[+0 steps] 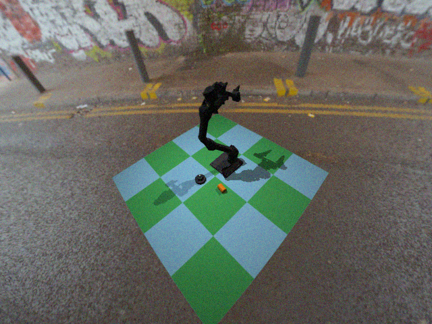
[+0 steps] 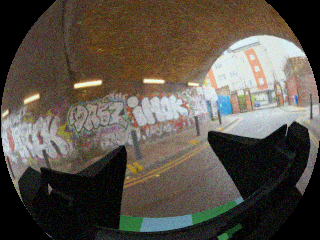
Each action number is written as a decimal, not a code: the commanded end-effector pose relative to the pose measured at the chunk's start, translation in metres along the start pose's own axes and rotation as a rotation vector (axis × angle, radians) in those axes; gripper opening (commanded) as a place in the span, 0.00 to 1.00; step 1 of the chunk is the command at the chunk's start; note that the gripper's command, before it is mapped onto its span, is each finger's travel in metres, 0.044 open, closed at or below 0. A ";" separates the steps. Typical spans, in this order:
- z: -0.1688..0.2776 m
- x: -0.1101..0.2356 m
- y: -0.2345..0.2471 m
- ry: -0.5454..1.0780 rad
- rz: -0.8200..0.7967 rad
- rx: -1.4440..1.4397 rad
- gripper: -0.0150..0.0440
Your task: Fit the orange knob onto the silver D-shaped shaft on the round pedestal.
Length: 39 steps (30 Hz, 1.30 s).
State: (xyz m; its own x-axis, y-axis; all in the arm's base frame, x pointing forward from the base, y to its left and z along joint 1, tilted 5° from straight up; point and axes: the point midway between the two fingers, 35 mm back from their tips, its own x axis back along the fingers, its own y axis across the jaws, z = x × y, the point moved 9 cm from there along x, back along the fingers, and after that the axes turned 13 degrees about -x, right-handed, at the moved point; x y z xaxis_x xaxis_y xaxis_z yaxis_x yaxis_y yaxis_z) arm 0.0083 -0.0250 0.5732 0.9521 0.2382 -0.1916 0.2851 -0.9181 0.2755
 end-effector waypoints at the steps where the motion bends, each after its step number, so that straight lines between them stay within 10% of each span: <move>1: 0.001 -0.002 -0.001 0.003 0.012 0.002 0.98; 10: 0.024 -0.067 -0.086 0.146 0.559 0.072 1.00; 18: 0.046 -0.056 -0.196 0.312 1.070 0.027 1.00; 29: 0.092 0.070 -0.305 0.609 1.655 -0.258 1.00; 39: 0.158 0.222 -0.303 0.847 1.943 -0.739 1.00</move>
State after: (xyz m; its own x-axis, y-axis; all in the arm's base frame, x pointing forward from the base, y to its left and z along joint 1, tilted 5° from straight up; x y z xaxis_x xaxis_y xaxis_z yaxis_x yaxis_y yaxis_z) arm 0.0826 0.2622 0.3231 -0.1651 -0.4256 0.8897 -0.9841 0.0106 -0.1776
